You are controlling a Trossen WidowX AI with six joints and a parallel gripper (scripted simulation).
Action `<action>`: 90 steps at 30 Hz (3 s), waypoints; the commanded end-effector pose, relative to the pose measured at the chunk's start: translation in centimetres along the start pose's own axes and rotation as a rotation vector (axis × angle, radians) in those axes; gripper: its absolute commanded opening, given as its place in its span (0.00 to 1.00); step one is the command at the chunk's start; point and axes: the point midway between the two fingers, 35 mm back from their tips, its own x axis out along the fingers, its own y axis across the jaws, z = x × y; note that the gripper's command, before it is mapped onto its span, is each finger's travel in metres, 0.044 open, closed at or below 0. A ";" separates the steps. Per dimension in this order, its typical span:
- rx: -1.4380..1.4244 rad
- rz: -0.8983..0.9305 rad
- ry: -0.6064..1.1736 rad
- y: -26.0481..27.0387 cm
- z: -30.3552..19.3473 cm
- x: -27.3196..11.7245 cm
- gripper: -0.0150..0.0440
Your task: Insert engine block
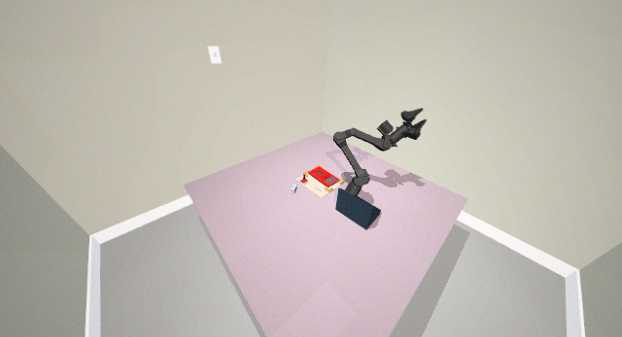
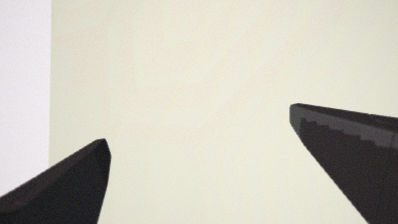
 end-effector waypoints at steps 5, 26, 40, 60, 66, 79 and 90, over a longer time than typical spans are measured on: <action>0.171 -0.187 -0.108 -6.0 1.7 1.1 1.00; 0.412 -0.695 -0.253 -20.9 -1.2 -2.4 1.00; 0.482 -1.101 -0.248 -29.2 -8.2 -10.4 1.00; 0.515 -1.653 -0.073 -31.8 -21.0 -25.9 1.00; 0.506 -1.749 -0.007 -30.9 -23.7 -29.0 1.00; 0.371 -1.805 0.303 -28.4 -27.4 -32.3 1.00; 0.186 -1.828 0.571 -26.9 -28.8 -35.5 1.00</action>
